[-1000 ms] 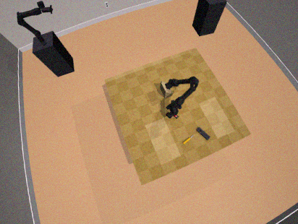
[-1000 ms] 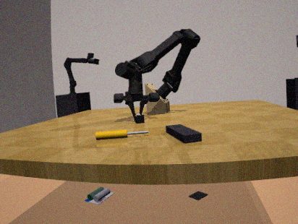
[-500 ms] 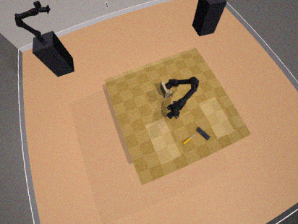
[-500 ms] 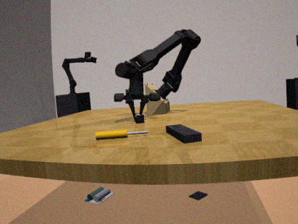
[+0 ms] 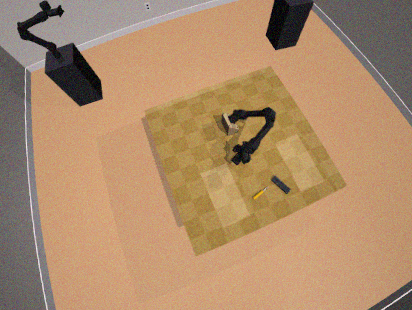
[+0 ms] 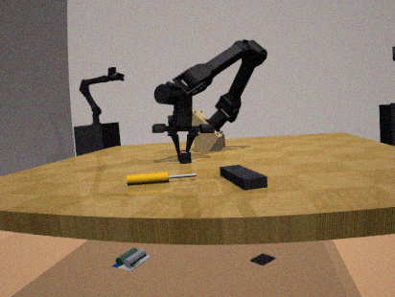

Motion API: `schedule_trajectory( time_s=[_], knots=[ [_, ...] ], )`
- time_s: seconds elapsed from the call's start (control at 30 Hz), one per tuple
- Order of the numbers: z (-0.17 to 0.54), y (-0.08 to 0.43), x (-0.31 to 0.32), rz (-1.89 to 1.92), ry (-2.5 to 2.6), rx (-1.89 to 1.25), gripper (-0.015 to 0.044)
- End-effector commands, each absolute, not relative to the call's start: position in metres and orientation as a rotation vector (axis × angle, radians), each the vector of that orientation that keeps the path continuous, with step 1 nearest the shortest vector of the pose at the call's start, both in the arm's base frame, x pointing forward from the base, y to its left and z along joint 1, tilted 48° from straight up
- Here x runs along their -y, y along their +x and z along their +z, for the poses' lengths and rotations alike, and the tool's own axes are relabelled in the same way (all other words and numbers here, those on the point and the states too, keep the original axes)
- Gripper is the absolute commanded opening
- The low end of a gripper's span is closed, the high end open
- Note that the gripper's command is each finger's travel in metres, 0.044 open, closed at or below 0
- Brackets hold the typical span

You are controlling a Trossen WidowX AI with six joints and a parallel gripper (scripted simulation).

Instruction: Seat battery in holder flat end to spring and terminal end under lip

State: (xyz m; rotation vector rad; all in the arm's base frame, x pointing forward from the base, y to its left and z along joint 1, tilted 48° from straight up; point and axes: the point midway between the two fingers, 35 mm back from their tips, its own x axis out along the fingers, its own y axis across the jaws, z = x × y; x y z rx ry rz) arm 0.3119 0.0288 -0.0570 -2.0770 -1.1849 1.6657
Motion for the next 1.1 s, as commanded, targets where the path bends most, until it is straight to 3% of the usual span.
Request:
schedule_trajectory(
  time_s=[0.0,1.07],
  knots=[
    [-0.060,0.305,-0.032,1.739,-2.027,1.196,0.0064],
    [-0.054,0.320,-0.039,1.783,-2.040,1.182,0.0064]
  ],
)
